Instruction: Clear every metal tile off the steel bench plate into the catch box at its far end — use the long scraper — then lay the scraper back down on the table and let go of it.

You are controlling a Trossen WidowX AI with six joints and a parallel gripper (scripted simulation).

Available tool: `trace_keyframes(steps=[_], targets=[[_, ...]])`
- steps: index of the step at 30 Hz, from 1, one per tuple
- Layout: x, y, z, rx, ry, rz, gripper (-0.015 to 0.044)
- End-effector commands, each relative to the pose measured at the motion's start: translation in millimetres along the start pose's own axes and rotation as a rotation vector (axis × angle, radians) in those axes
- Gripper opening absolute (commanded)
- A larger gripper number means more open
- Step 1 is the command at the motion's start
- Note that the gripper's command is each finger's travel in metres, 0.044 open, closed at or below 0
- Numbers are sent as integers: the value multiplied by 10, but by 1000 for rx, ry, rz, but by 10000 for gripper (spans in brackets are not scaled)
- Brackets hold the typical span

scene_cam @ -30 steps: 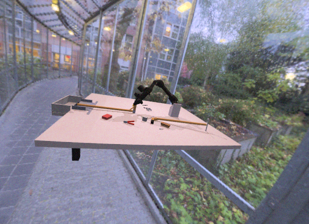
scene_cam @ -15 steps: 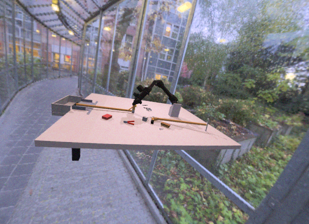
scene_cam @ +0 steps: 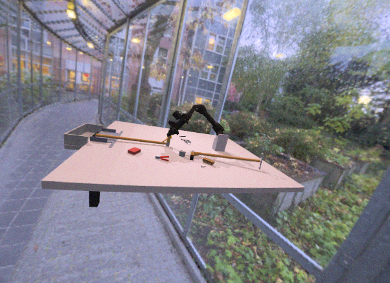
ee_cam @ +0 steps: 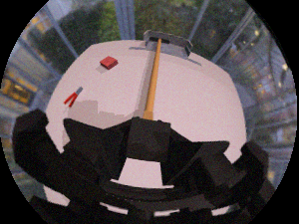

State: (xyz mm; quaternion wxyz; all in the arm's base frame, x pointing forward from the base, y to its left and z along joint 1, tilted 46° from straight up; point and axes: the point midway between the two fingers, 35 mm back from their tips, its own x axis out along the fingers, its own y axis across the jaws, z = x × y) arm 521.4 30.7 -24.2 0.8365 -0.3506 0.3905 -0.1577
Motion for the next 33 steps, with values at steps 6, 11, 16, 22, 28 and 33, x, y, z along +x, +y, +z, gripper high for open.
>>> trace_keyframes(steps=[6,11,16,22,28,33], targets=[[-104,34,-85,-1,-2,3,0],[-153,49,-136,-1,-2,4,0],[-203,63,-188,-1,-2,4,0],[-262,79,-253,-1,-2,5,0],[-322,95,-319,-1,-2,6,0],[-371,108,-375,-1,-2,7,0]])
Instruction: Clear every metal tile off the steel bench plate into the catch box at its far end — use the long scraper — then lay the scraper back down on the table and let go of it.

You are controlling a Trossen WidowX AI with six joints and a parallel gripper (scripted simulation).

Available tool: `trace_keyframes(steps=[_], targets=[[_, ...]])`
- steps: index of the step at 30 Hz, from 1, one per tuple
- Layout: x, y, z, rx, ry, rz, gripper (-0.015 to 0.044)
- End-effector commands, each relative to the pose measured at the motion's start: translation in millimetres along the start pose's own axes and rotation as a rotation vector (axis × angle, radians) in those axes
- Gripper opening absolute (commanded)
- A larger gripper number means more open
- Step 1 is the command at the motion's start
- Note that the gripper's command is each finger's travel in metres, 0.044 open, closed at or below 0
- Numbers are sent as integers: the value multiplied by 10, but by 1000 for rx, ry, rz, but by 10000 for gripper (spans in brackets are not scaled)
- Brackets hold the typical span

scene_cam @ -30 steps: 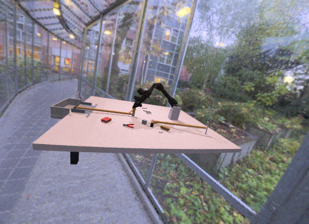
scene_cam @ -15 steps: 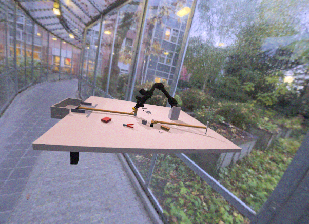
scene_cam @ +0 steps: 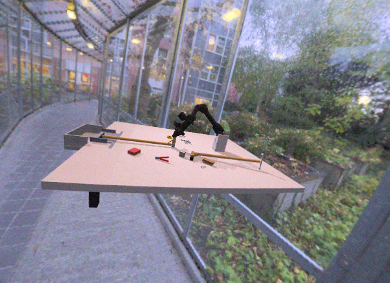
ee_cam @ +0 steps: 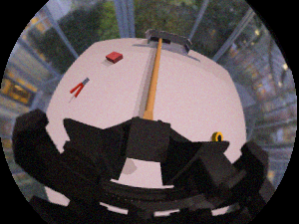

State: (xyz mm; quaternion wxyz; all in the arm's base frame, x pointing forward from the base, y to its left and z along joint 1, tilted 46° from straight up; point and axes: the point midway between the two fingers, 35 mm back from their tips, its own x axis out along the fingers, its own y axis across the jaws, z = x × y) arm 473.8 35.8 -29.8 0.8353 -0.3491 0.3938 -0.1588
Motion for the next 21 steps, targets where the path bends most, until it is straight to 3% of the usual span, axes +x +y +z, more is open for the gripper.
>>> trace_keyframes(steps=[1,21], targets=[[-76,30,-23,-3,-9,6,0],[-271,76,-263,-3,-10,8,0]])
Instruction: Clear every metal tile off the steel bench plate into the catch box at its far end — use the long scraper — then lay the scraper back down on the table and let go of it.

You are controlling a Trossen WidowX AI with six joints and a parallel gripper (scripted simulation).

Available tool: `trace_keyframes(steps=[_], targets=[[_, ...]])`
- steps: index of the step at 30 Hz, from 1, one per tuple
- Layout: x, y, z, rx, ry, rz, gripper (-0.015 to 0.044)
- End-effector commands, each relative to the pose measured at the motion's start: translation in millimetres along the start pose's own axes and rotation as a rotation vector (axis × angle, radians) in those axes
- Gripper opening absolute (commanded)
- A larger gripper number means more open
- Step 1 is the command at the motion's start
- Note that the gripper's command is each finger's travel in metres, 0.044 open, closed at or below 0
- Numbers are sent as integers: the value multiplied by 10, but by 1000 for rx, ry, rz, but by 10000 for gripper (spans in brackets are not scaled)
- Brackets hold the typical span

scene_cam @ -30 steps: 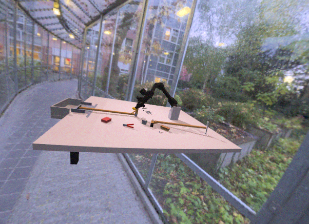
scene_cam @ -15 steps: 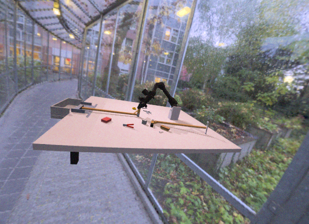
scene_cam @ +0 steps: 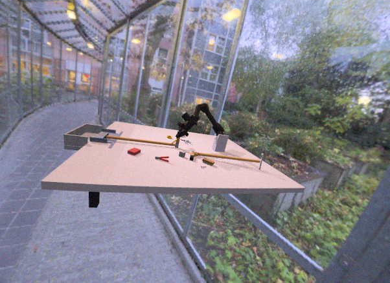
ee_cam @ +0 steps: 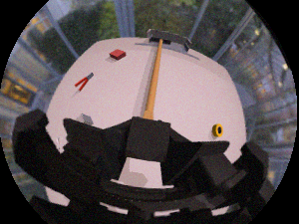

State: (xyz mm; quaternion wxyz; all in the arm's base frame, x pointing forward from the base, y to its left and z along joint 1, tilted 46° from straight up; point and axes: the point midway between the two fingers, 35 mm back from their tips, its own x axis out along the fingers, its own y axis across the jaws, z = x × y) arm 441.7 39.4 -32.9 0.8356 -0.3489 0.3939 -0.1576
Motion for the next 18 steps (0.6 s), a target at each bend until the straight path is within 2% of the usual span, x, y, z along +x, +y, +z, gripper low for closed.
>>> trace_keyframes(steps=[1,18], targets=[[-73,27,-31,-3,-9,6,0],[-236,58,-249,-3,-10,7,0]])
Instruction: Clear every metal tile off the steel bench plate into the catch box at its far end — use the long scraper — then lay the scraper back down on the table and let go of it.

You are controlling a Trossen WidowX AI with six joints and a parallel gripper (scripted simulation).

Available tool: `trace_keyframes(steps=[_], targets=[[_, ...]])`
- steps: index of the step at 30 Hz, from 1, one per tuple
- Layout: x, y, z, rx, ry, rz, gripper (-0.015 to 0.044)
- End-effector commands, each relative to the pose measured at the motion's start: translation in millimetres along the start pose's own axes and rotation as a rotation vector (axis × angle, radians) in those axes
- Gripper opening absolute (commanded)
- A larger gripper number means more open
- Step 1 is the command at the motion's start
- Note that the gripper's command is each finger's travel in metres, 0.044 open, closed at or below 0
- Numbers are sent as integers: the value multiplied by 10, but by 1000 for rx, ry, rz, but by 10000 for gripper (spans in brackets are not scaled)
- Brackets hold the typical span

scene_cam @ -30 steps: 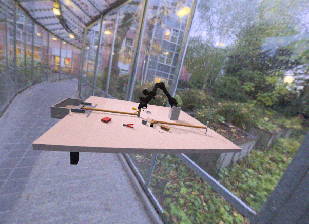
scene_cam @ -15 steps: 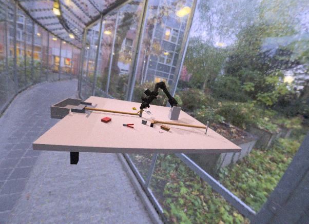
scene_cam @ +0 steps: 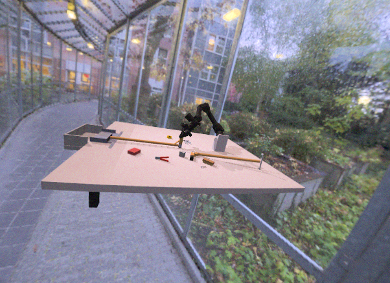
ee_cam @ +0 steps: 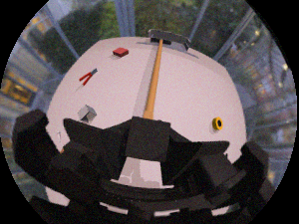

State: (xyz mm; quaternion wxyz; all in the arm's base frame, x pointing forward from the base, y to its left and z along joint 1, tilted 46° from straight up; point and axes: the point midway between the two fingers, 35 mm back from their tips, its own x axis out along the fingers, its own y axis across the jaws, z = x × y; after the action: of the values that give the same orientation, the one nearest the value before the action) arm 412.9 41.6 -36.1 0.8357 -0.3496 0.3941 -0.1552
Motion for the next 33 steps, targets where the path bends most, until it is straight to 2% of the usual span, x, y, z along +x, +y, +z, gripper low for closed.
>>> trace_keyframes(steps=[1,33], targets=[[-67,19,-36,0,-9,3,0],[-356,-34,-455,-2,-13,3,0]])
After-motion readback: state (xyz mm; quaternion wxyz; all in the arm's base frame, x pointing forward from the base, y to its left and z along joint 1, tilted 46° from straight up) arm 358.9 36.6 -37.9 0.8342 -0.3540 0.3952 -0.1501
